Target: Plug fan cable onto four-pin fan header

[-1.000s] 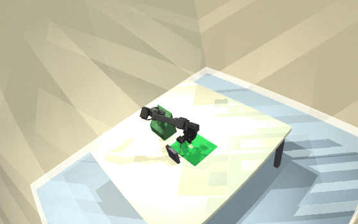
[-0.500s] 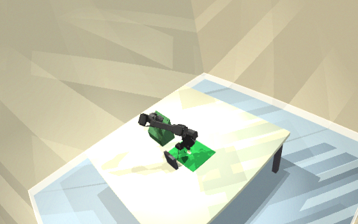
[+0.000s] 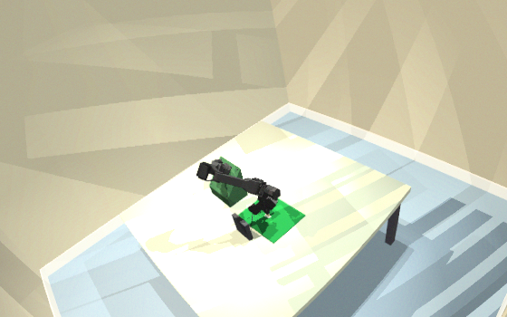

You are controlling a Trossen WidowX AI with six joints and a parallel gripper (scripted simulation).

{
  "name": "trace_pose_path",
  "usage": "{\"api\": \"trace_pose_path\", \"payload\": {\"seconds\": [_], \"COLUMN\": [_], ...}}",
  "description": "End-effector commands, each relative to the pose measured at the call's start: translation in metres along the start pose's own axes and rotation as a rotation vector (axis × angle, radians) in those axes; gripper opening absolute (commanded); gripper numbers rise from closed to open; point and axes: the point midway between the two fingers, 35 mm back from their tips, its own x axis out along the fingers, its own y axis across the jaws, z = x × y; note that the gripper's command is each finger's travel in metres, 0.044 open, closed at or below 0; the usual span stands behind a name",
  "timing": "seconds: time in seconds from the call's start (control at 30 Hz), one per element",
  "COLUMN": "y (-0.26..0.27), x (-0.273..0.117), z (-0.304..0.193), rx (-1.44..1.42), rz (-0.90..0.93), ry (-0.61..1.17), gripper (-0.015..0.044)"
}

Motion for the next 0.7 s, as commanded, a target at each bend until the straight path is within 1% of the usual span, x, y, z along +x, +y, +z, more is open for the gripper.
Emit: {"api": "trace_pose_path", "payload": {"seconds": [0.0, 0.67], "y": [-0.0001, -0.0009], "x": [0.0004, 0.0047], "z": [0.0002, 0.0002], "rx": [-0.005, -0.001], "rz": [-0.004, -0.005], "ry": [-0.002, -0.002], "gripper": [0.0000, 0.0000]}}
